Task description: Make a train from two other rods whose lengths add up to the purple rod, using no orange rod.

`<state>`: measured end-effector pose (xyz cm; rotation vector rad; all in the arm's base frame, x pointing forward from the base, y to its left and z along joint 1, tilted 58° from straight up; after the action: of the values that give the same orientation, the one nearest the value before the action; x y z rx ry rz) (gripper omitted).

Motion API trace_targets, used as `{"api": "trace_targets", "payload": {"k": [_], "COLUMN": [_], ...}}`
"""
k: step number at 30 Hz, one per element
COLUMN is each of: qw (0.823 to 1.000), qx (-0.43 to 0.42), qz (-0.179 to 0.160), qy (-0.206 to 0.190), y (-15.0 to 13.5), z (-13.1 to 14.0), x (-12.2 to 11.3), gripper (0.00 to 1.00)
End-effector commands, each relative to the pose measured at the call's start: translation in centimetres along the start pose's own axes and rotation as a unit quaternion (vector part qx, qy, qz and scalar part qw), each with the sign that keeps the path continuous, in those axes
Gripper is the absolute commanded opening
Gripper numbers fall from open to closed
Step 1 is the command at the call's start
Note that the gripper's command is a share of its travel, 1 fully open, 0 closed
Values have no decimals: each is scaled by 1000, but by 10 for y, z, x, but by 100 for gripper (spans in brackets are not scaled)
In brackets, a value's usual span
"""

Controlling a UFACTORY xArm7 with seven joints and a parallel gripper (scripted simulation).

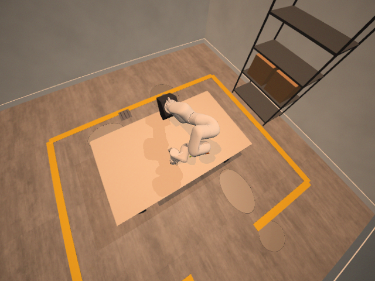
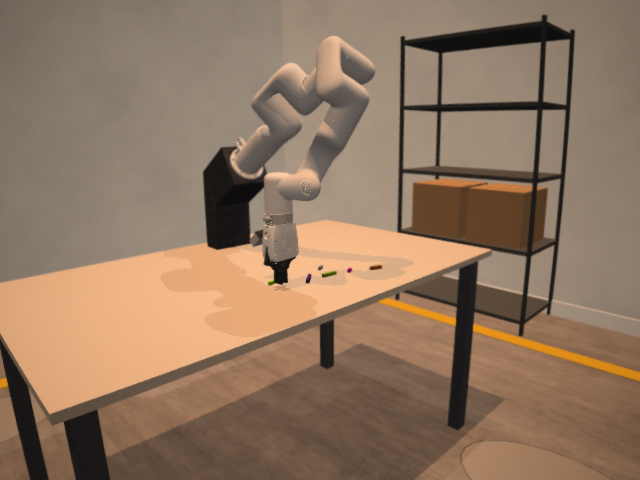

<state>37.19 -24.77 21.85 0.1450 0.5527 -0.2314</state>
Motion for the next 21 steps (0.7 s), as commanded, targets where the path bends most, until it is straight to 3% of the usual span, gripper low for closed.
{"api": "trace_targets", "payload": {"k": [1,21], "qw": [1000,1000], "qx": [0,0], "qz": [-1,-1], "qy": [0,0], "y": [-1,-1], "z": [0,0], "x": [1,11], "gripper": [4,4]}}
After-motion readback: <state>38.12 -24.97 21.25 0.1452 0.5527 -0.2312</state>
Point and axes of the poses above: the point where the finger pads meet when closed, its own x axis out along the fingers, its own y axis across the jaws, z = x × y, the point moved 5 cm from there along -x, back along the fingers, and after that the axes turned 11 degrees about x, right-handed, at the moved point
